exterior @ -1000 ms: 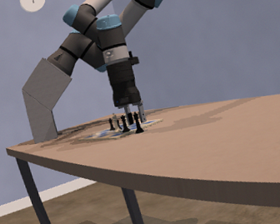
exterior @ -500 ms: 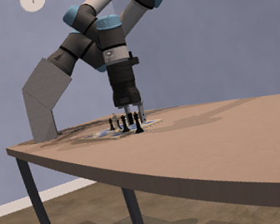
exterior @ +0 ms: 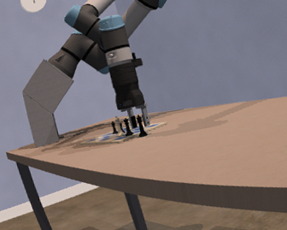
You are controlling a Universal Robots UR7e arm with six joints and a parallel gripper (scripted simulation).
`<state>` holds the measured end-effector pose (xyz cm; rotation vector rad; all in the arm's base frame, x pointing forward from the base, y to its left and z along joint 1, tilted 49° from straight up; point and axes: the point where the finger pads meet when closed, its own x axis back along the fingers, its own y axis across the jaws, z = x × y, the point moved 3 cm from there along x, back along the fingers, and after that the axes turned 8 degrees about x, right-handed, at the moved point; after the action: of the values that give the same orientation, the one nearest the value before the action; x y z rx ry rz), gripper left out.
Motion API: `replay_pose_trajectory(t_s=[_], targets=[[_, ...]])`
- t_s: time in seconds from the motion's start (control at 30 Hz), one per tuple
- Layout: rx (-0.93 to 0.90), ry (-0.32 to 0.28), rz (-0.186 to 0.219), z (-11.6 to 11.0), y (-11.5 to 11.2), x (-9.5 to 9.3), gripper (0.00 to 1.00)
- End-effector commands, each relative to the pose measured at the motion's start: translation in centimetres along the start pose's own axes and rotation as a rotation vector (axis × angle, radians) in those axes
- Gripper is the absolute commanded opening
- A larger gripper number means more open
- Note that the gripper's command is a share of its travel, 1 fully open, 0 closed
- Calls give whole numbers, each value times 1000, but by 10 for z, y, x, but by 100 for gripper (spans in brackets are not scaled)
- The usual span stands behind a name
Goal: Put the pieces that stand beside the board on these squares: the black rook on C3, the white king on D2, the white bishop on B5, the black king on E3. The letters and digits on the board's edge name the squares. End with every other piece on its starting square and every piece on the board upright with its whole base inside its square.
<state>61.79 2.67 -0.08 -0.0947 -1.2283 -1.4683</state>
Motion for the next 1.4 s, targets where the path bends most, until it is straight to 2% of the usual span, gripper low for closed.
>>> replay_pose_trajectory(t_s=[0.0,0.07,0.1,1.23,1.37], targets=[[0,-1,-1,0,0,1,79],[0,-1,-1,0,0,1,79],[0,-1,-1,0,0,1,0],[0,-1,-1,0,0,1,0],[0,-1,-1,0,0,5,0]])
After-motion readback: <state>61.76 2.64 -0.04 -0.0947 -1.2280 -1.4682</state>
